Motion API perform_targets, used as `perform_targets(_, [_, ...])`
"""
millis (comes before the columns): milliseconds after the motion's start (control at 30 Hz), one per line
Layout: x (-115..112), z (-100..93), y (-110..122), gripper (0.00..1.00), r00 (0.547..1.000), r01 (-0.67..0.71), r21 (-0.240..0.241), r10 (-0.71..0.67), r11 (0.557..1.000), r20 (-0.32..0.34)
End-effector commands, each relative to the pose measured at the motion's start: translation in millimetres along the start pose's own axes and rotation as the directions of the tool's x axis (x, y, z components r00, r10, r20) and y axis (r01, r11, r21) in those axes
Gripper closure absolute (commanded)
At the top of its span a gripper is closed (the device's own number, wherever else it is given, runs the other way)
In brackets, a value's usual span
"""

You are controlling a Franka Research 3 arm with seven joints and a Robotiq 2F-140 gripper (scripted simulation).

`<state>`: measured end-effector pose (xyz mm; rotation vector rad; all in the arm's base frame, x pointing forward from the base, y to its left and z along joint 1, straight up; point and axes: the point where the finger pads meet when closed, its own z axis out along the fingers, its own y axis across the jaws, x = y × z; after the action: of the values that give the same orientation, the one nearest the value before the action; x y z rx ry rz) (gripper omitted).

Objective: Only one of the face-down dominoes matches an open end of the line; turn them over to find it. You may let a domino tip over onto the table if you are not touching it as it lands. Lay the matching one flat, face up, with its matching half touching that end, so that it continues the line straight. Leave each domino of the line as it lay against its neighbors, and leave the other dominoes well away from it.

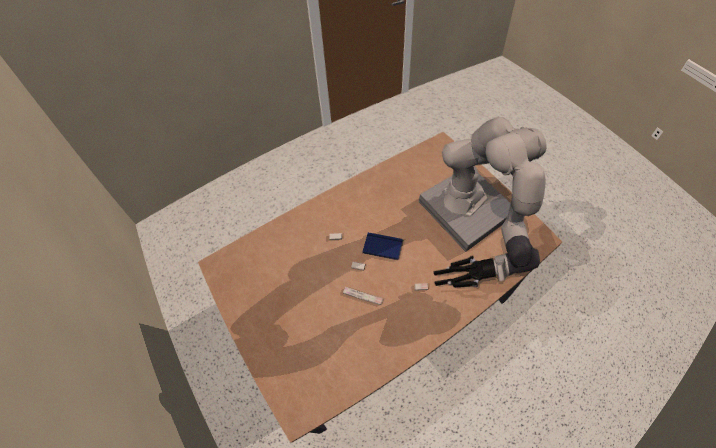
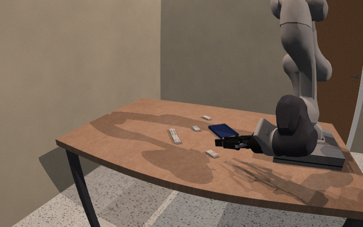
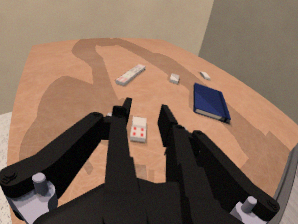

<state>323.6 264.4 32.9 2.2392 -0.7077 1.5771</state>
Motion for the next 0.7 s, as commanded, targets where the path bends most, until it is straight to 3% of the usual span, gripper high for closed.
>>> perform_targets(0, [-2.3, -0.6, -2.5, 0.67, 0.996, 0.029, 0.005, -0.030, 1.000, 0.088])
perform_targets(300, [14.4, 7.4, -2.9, 0.67, 0.935, 0.029, 0.005, -0.029, 1.000, 0.353])
perform_targets(367, [14.4, 7.4, -2.9, 0.67, 0.935, 0.029, 0.005, -0.029, 1.000, 0.353])
perform_targets(533, [26.4, 17.5, -3.3, 0.67, 0.828, 0.029, 0.005, -0.027, 1.000, 0.559])
perform_targets(667, [33.5, 26.5, -3.6, 0.67, 0.759, 0.002, -0.017, 0.010, 1.000, 0.651])
